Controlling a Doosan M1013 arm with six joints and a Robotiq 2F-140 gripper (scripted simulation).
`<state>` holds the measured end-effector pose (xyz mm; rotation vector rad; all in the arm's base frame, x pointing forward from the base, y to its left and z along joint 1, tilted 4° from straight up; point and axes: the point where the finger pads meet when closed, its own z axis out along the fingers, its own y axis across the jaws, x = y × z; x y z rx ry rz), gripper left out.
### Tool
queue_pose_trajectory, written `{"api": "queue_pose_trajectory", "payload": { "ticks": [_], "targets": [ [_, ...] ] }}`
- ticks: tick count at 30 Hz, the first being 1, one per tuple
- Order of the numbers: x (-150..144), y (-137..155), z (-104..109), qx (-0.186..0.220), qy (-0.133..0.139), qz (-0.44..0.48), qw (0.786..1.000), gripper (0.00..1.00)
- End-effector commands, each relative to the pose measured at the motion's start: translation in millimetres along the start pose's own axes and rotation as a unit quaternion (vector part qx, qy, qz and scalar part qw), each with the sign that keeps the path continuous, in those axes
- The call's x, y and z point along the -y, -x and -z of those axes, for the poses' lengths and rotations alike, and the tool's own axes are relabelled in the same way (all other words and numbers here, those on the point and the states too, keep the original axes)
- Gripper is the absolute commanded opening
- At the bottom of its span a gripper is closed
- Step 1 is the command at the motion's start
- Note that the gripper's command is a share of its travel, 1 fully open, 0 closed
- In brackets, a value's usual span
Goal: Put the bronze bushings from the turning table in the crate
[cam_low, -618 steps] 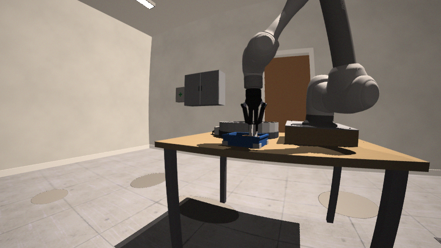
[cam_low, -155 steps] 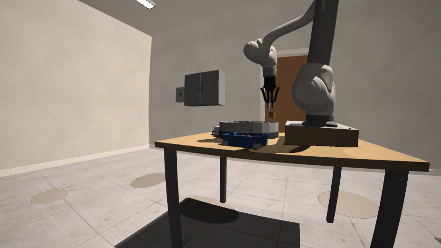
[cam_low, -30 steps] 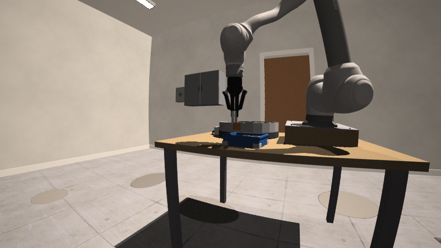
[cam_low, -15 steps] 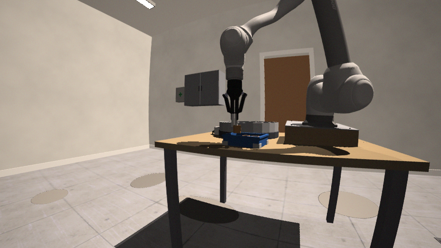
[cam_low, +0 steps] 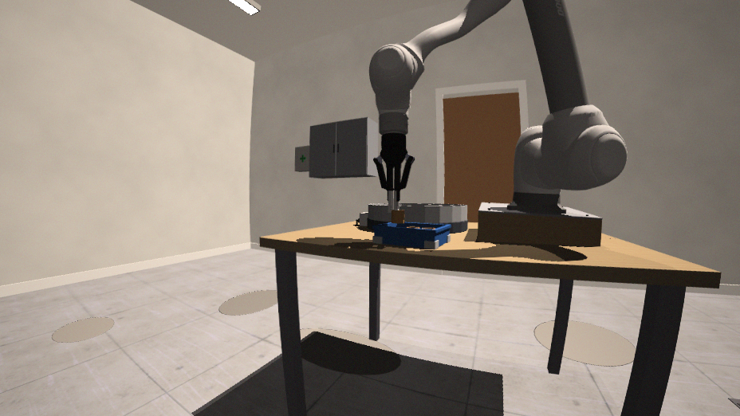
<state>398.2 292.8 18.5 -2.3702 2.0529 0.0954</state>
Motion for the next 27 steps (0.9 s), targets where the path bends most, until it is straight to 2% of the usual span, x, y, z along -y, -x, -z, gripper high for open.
{"api": "queue_pose_trajectory", "payload": {
  "ticks": [1,17,27],
  "targets": [
    [0.0,0.0,0.1,0.000,0.000,0.000,1.000,0.00],
    [0.0,0.0,-0.5,0.000,0.000,0.000,1.000,0.00],
    [0.0,0.0,-9.1,0.000,0.000,0.000,1.000,0.00]
  ]
}}
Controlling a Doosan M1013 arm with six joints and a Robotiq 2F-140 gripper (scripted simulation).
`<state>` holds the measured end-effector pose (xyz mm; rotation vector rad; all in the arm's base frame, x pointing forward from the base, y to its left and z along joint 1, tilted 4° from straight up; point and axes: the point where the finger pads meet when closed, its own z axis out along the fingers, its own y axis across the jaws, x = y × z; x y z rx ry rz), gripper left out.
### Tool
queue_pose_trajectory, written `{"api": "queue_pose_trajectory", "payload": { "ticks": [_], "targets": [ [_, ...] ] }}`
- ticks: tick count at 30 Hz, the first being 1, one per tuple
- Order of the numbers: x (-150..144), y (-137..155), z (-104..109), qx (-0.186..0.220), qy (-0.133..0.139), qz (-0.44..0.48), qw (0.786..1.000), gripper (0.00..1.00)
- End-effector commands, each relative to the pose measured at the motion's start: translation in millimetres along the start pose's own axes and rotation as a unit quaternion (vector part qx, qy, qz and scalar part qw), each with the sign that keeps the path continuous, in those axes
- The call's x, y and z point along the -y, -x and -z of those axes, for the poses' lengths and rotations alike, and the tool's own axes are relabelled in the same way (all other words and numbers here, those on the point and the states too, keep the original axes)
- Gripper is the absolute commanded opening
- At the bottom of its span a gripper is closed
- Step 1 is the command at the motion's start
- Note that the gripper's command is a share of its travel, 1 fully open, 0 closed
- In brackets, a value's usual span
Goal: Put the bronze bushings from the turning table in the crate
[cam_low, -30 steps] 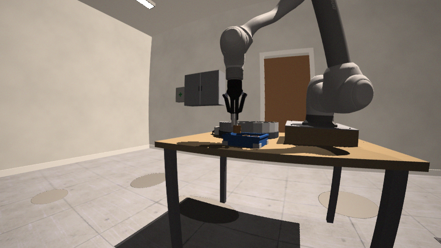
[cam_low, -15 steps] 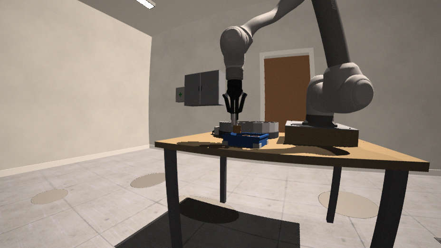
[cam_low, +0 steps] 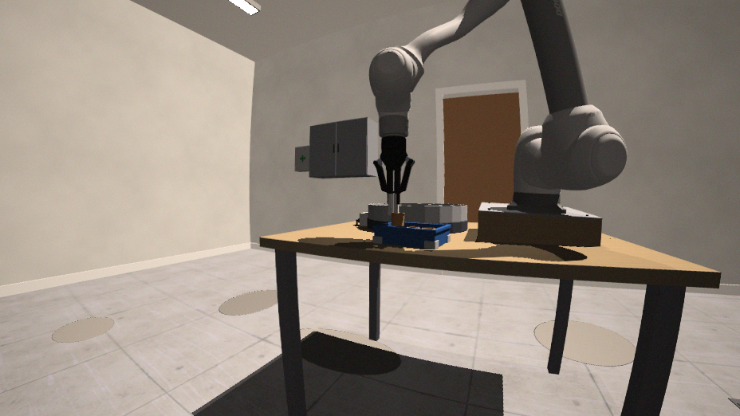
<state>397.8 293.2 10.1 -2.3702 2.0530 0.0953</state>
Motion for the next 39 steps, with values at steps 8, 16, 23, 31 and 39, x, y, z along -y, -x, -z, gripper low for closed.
{"api": "queue_pose_trajectory", "payload": {
  "ticks": [8,16,23,31,39],
  "targets": [
    [0.0,0.1,-13.0,0.000,0.000,0.000,1.000,0.00],
    [0.0,0.1,-26.4,0.000,0.000,0.000,1.000,0.00],
    [0.0,0.1,-31.4,0.000,0.000,0.000,1.000,0.00],
    [0.0,0.1,-33.5,0.000,0.000,0.000,1.000,0.00],
    [0.0,0.1,-33.5,0.000,0.000,0.000,1.000,0.00]
  ]
}}
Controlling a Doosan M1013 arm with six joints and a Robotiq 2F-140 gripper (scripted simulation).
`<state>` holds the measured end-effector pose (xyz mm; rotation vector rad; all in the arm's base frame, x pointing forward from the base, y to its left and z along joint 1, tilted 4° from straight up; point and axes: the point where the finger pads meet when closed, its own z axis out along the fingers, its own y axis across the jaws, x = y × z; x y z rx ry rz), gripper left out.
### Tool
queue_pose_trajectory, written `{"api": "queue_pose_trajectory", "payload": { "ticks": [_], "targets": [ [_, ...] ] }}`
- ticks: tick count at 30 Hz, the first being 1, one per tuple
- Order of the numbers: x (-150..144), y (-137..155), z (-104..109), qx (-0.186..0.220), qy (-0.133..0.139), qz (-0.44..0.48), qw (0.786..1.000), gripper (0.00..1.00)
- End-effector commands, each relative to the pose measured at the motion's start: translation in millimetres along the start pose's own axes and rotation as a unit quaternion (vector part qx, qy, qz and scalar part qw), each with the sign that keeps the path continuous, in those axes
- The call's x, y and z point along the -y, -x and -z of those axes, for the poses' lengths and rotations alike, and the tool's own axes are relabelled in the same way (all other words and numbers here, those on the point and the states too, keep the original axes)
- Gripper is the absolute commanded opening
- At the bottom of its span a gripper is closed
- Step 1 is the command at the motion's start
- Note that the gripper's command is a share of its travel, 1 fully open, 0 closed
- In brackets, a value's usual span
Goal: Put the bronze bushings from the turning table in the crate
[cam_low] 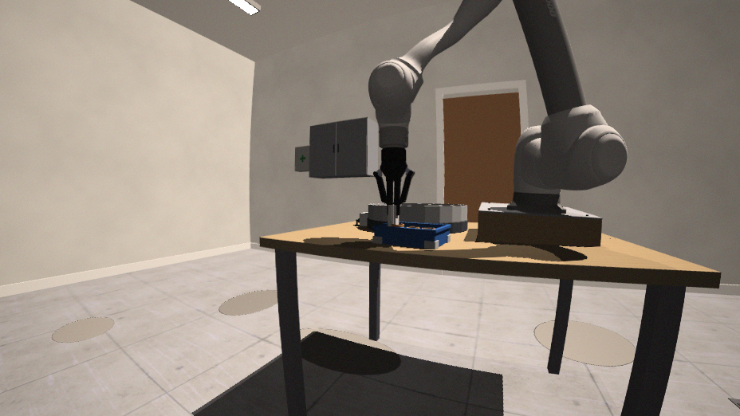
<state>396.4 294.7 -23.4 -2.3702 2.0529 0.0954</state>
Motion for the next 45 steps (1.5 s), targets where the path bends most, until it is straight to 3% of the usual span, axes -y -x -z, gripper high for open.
{"api": "queue_pose_trajectory", "payload": {
  "ticks": [1,45],
  "targets": [
    [0.0,0.0,0.1,0.000,0.000,0.000,1.000,0.00],
    [0.0,0.1,-3.7,0.000,0.000,0.000,1.000,0.00]
  ]
}}
